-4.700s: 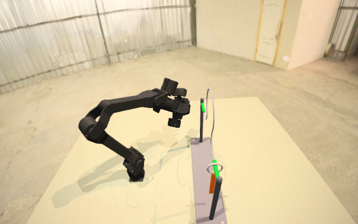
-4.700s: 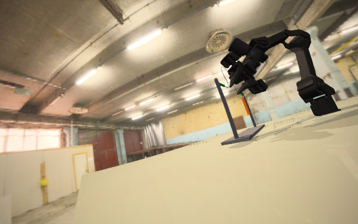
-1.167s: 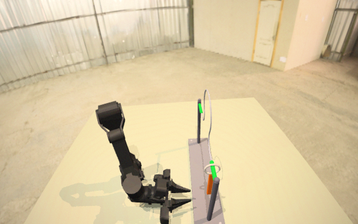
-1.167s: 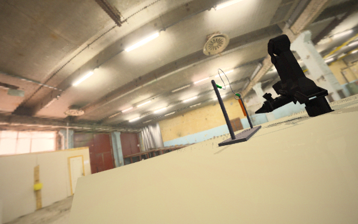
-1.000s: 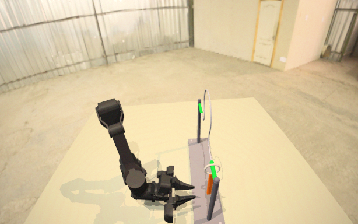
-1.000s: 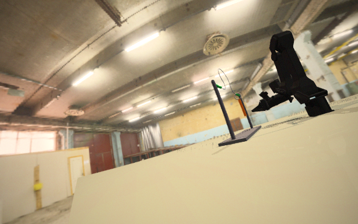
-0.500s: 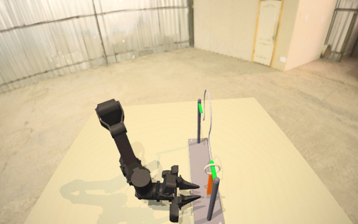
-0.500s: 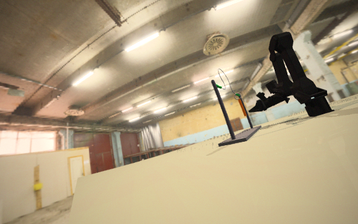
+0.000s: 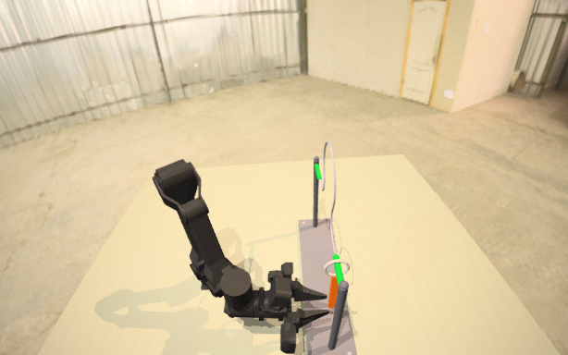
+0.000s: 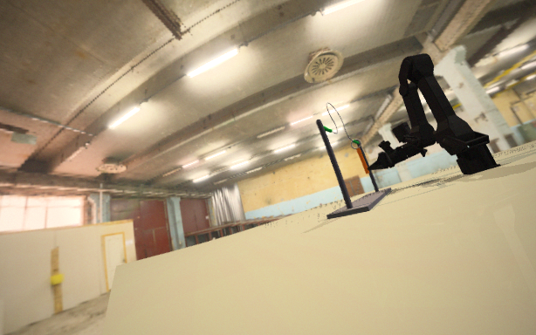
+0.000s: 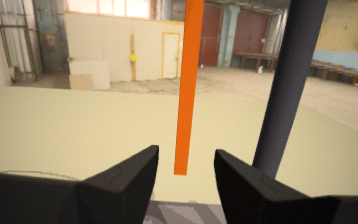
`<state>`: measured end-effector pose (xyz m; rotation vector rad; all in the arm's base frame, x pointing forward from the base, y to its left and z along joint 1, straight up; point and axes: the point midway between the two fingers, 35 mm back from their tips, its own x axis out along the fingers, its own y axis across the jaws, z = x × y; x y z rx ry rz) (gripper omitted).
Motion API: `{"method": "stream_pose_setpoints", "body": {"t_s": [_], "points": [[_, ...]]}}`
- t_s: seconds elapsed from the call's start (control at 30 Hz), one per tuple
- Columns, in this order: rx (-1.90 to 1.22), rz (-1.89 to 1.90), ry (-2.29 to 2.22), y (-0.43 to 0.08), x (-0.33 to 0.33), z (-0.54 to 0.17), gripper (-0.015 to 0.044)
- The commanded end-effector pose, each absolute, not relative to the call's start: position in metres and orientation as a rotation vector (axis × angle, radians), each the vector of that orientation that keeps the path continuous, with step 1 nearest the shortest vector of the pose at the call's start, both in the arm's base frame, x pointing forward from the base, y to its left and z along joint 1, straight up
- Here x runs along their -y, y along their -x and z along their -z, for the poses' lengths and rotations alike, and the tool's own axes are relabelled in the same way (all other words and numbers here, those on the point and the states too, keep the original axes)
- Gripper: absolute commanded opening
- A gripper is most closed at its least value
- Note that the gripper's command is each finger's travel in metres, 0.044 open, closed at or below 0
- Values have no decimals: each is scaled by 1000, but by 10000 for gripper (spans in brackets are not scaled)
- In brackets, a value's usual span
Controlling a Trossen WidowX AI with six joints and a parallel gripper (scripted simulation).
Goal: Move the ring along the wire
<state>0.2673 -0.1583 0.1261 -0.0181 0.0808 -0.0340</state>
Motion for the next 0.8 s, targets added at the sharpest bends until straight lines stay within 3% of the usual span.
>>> {"method": "stream_pose_setpoints", "body": {"t_s": [0.0,0.77], "points": [[-79,35,15,-274,160,-126,160],[-72,35,13,-307,157,-123,160]]}}
